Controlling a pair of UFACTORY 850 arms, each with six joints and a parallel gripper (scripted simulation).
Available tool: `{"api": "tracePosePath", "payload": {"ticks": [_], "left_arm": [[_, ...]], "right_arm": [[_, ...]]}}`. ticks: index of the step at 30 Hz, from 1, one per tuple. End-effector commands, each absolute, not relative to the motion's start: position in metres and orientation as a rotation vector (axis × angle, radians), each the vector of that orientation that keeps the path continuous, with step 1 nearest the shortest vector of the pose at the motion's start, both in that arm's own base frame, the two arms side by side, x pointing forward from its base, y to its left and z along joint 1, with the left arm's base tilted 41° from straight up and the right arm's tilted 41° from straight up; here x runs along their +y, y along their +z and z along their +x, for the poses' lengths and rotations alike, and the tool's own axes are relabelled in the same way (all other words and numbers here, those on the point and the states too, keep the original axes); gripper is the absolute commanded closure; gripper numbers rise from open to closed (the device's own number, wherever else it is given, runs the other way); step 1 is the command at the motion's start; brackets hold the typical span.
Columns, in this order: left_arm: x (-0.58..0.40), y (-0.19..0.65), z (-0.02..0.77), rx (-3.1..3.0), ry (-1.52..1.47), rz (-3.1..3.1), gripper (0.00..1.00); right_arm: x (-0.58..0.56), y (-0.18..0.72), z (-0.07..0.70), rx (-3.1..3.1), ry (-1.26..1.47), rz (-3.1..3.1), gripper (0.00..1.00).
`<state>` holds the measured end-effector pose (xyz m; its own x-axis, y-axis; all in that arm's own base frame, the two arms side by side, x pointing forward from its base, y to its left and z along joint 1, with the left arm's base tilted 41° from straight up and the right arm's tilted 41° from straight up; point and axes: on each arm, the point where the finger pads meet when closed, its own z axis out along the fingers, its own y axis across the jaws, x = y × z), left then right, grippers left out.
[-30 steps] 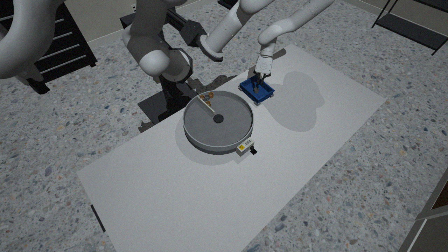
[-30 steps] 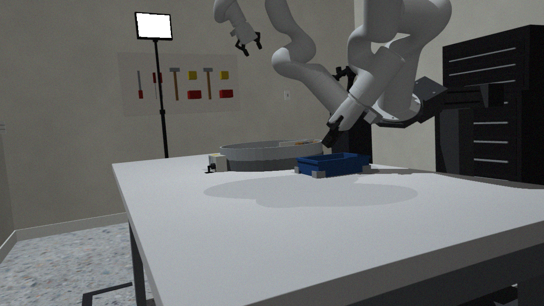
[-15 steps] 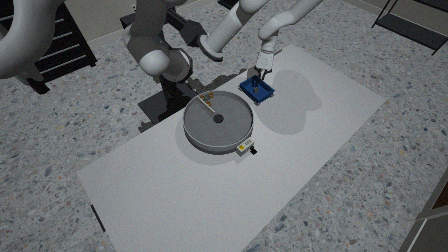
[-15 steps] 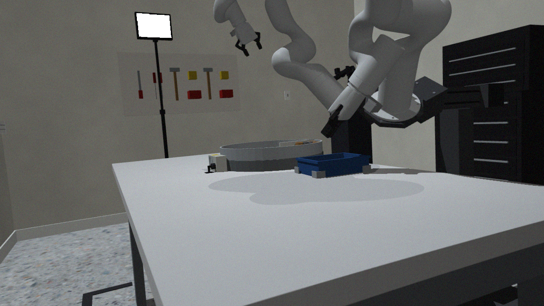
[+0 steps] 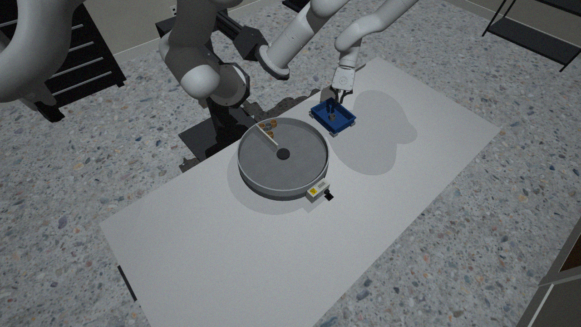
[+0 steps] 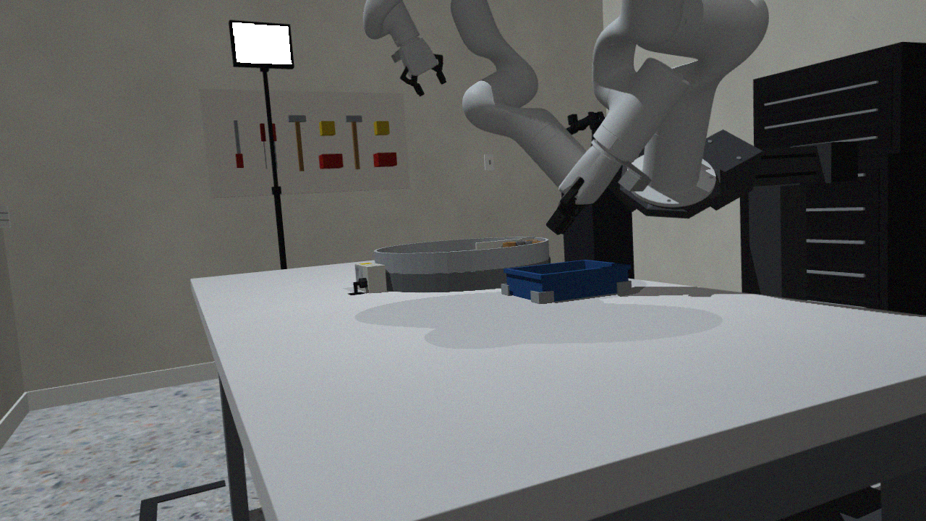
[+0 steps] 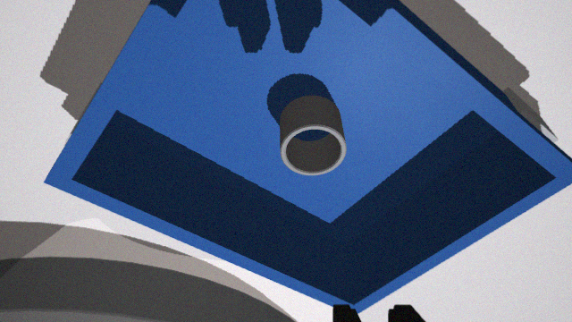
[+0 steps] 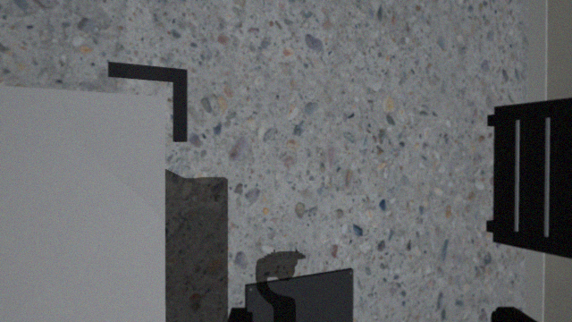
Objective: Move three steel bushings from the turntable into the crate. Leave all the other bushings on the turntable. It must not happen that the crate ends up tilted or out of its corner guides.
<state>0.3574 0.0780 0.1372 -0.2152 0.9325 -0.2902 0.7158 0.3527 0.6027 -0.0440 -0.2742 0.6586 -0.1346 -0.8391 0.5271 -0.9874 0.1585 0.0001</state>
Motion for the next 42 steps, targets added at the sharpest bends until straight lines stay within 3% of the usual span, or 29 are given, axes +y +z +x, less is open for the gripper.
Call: {"api": "tracePosePath", "payload": {"ticks": [1, 42], "left_arm": [[0.078, 0.137, 0.357, 2.003, 0.455, 1.429, 0.86], [0.059, 0.122, 0.352, 1.999, 0.447, 1.442, 0.89]], "right_arm": [[-0.274, 0.659, -0.044, -2.035, 0.496, 1.735, 0.00], [-0.274, 0.659, -0.044, -2.035, 0.496, 1.735, 0.00]]}}
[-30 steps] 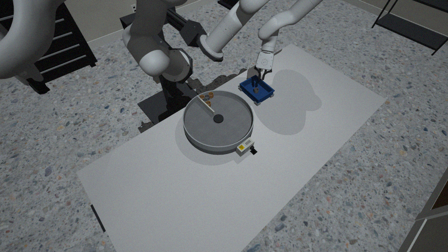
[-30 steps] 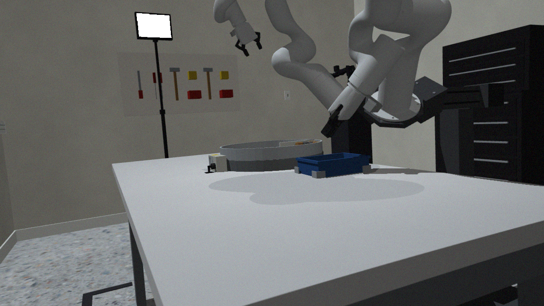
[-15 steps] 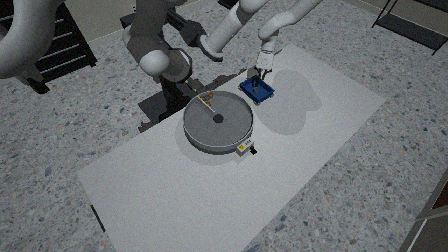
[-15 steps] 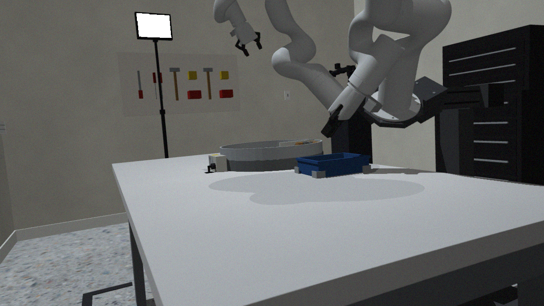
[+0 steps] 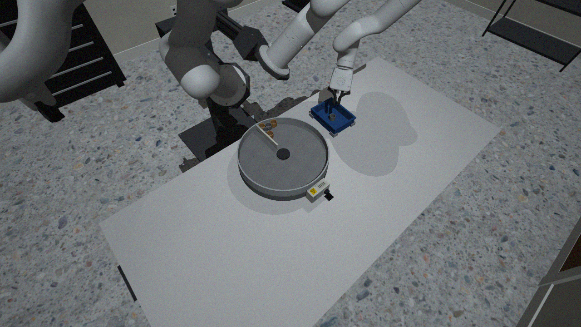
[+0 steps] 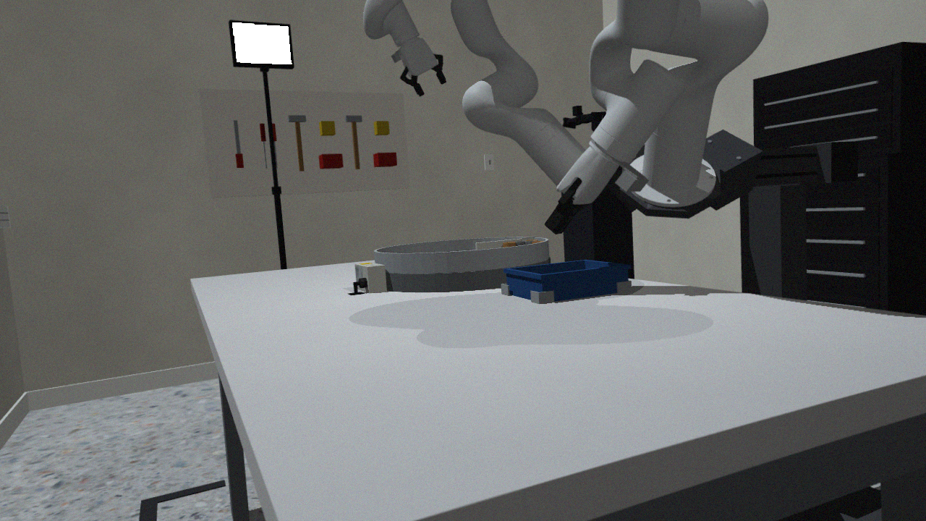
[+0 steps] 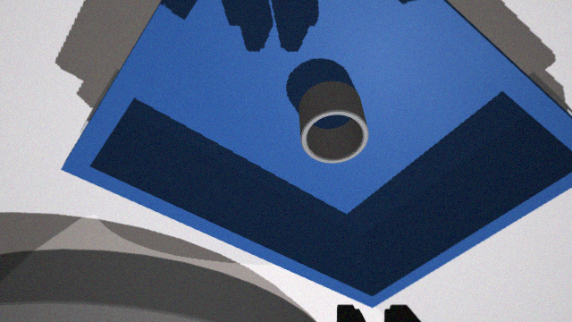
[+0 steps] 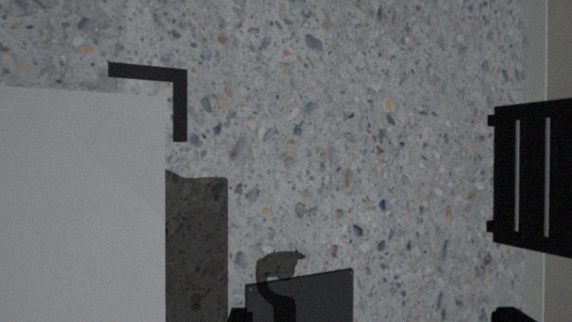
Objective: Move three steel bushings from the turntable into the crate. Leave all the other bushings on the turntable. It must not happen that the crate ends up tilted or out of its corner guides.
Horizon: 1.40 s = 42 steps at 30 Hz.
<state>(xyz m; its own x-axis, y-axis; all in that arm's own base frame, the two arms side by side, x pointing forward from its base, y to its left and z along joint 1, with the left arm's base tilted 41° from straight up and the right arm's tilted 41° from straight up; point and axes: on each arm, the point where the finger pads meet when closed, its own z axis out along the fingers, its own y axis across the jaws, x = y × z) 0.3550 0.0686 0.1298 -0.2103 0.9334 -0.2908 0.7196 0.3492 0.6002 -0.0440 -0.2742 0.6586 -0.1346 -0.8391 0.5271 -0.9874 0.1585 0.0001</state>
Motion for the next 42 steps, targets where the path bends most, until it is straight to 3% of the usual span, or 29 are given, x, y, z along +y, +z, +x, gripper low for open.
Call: {"api": "tracePosePath", "payload": {"ticks": [1, 42], "left_arm": [[0.056, 0.119, 0.351, 1.999, 0.447, 1.446, 0.89], [-0.156, -0.067, 0.277, 1.965, 0.401, 1.645, 0.89]], "right_arm": [[-0.274, 0.659, -0.044, -2.035, 0.496, 1.735, 0.00], [-0.274, 0.659, -0.044, -2.035, 0.496, 1.735, 0.00]]}}
